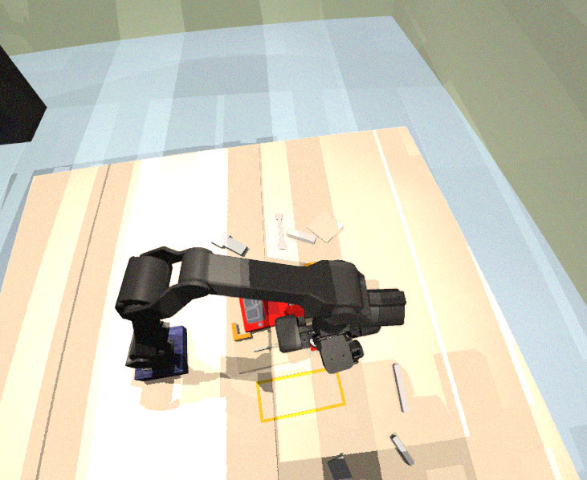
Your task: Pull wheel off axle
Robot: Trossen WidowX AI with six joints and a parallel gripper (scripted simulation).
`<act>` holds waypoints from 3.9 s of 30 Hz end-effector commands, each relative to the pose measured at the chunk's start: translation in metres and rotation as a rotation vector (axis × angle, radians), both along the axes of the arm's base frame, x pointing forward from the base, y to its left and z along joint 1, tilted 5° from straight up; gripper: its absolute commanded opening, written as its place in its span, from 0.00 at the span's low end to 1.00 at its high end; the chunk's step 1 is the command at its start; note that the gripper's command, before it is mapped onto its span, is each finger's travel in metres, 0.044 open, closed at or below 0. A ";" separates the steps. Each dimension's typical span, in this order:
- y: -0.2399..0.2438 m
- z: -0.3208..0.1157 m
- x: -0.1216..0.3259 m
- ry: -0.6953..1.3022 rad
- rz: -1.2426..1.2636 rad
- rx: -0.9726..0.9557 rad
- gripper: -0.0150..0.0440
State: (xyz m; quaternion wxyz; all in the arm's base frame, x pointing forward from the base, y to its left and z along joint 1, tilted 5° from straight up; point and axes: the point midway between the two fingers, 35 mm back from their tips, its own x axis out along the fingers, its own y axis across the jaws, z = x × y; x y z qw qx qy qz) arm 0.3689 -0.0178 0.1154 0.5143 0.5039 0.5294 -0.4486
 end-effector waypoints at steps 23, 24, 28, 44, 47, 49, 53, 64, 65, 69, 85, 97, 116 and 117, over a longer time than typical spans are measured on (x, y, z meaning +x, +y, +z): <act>0.015 -0.078 -0.004 0.016 -0.012 0.012 0.76; 0.015 -0.078 -0.004 0.016 -0.012 0.012 0.76; 0.014 -0.074 -0.004 0.017 -0.008 0.009 0.67; 0.014 -0.073 -0.004 0.017 -0.009 0.009 0.25; 0.013 -0.072 -0.004 0.017 -0.009 0.009 0.25; 0.013 -0.071 -0.004 0.017 -0.009 0.009 0.25; 0.013 -0.070 -0.004 0.017 -0.009 0.009 0.25; 0.013 -0.067 -0.004 0.016 -0.009 0.009 0.25; 0.013 -0.066 -0.004 0.016 -0.009 0.009 0.25; 0.013 -0.065 -0.004 0.016 -0.009 0.009 0.25; 0.012 -0.060 -0.004 0.016 -0.010 0.010 0.25; 0.012 -0.056 -0.004 0.016 -0.010 0.010 0.25; 0.012 -0.050 -0.004 0.016 -0.011 0.010 0.25; 0.012 -0.049 -0.004 0.016 -0.011 0.010 0.25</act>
